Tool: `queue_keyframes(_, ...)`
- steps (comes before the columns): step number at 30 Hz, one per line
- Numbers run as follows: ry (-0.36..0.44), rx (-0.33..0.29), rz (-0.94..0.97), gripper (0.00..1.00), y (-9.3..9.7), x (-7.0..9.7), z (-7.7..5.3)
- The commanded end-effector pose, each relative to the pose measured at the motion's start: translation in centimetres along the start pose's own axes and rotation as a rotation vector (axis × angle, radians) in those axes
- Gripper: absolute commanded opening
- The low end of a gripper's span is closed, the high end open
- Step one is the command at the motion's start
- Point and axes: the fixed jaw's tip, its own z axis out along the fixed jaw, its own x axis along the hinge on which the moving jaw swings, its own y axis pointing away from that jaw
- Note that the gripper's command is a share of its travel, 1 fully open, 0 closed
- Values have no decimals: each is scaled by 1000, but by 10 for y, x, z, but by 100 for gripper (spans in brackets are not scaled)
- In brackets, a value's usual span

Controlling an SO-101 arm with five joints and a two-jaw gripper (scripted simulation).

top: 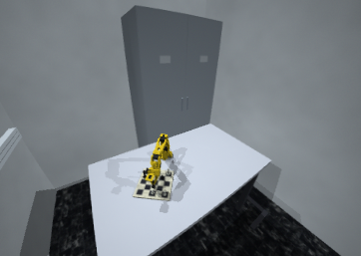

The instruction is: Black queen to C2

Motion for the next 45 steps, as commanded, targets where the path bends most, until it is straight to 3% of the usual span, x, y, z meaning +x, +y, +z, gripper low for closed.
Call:
queue_keyframes(1,-7,5,4,0,-3,-2,-2)
queue_keyframes(45,-6,5,4,1,-3,12,13)
